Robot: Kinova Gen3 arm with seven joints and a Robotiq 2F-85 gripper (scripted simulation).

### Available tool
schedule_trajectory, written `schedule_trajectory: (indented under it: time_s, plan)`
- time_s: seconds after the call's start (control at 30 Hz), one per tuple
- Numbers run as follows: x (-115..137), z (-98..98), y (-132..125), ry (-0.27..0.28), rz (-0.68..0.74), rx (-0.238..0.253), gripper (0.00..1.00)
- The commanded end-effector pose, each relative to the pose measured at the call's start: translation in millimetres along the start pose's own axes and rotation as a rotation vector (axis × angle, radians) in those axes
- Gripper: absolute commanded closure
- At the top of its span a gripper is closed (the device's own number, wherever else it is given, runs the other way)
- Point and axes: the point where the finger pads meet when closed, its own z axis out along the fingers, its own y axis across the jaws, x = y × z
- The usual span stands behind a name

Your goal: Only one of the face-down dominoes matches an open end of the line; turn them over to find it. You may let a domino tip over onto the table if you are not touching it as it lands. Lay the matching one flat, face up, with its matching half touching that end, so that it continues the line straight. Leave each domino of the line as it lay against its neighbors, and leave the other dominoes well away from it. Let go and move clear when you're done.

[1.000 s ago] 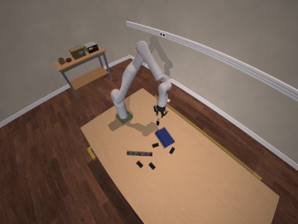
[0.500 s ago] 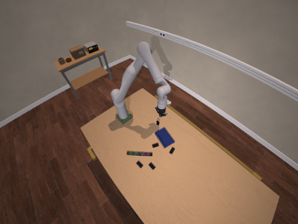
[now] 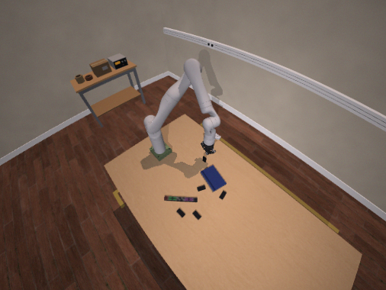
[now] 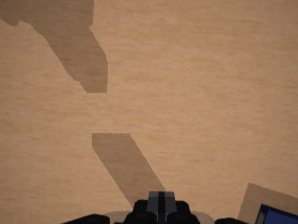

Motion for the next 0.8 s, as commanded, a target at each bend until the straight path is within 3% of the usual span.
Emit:
schedule_trajectory:
  time_s: [0.0,0.77]
  plan:
    - [0.3,11.0,1.1,0.003,0.0,-0.002,0.9]
    - [-13.8,16.9,1.1,0.003,0.0,-0.002,0.9]
